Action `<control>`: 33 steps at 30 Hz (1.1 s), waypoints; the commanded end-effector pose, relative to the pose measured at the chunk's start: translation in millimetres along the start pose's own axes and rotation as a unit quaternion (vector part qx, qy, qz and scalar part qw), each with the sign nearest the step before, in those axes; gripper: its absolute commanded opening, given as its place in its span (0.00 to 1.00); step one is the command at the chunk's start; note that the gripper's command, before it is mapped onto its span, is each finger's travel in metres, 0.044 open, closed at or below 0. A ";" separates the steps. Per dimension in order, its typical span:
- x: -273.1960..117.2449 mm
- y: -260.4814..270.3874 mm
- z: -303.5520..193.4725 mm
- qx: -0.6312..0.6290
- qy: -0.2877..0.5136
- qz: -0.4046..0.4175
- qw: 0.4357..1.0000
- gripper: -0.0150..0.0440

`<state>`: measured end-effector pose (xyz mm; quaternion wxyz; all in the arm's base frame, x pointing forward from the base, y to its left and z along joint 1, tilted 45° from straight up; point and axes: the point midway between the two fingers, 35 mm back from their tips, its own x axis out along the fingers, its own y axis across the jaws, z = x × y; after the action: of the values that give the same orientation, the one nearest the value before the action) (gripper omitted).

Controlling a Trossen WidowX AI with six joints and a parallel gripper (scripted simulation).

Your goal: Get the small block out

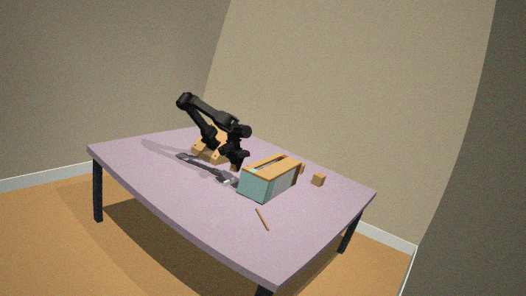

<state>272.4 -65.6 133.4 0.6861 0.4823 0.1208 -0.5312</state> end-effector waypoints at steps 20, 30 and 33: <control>-18.1 -9.5 -9.9 -0.463 -0.015 -0.016 0.886 0.25; -26.1 -13.4 -12.7 -0.640 -0.020 -0.026 0.768 0.25; -28.6 -14.5 -13.4 -0.688 -0.021 -0.029 0.725 0.25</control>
<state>253.6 -39.6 136.0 0.8220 -0.0880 0.4365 -0.3551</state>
